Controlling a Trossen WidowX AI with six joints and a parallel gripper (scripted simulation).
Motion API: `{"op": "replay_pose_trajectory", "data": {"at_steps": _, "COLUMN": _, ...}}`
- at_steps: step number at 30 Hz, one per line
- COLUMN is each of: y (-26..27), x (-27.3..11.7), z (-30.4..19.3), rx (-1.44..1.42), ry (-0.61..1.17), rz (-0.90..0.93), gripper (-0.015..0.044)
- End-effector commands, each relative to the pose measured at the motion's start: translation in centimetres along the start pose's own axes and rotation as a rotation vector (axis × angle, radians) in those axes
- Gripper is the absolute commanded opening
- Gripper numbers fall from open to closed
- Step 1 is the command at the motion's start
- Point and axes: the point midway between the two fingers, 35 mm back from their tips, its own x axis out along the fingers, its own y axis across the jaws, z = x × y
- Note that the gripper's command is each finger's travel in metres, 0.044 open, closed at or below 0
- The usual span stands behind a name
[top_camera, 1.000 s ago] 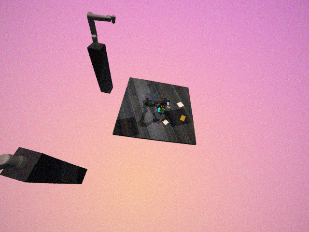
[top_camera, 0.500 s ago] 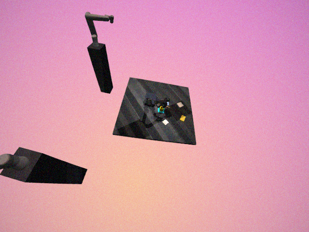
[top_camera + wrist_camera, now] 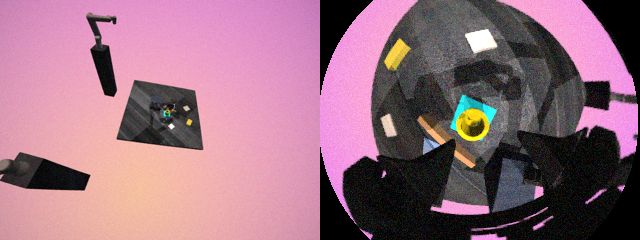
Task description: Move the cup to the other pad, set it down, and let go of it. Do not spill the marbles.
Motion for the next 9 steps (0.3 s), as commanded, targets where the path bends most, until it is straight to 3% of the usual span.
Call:
{"op": "replay_pose_trajectory", "data": {"at_steps": 1, "y": 0.08, "x": -1.30, "z": -0.05, "rx": 0.000, "ry": 0.004, "rz": -0.007, "gripper": 0.0440}}
{"op": "replay_pose_trajectory", "data": {"at_steps": 9, "y": 0.06, "x": -1.72, "z": 0.10, "rx": 0.001, "ry": -0.001, "rz": 0.001, "gripper": 0.0440}}
